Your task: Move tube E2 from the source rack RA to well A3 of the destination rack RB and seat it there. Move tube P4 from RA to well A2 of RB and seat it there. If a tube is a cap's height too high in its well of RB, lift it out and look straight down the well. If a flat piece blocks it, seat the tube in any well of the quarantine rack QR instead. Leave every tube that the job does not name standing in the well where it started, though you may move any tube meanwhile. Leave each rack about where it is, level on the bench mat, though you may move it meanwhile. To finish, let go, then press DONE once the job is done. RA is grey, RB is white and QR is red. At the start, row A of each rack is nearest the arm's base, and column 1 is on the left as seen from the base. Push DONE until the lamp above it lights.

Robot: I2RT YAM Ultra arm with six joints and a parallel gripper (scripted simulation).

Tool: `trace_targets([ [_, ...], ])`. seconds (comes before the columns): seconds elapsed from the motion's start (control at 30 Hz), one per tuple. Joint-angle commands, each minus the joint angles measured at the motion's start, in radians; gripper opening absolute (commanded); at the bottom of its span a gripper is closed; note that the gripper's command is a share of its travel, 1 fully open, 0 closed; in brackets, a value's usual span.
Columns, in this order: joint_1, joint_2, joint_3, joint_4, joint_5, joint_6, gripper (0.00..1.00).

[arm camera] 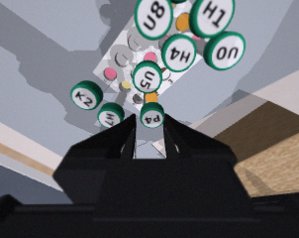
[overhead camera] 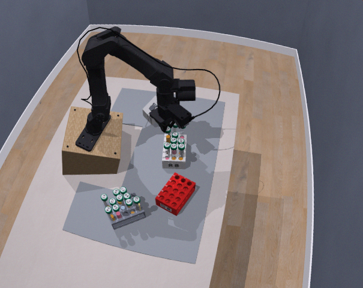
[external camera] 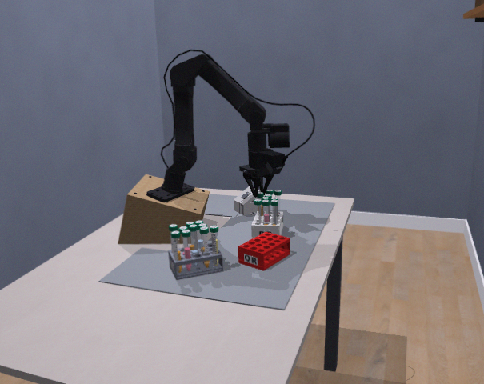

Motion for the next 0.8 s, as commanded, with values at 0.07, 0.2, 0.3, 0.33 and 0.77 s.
trace_targets([
  [0.07, 0.003, -0.001, -0.005, 0.002, 0.003, 0.002, 0.30],
  [0.2, 0.003, -0.001, -0.005, 0.002, 0.003, 0.002, 0.30],
  [0.3, 0.003, -0.001, -0.005, 0.002, 0.003, 0.002, 0.30],
  [0.33, 0.003, -0.001, -0.005, 0.002, 0.003, 0.002, 0.30],
  [0.77, 0.010, -0.047, 0.090, -0.111, 0.009, 0.003, 0.30],
])
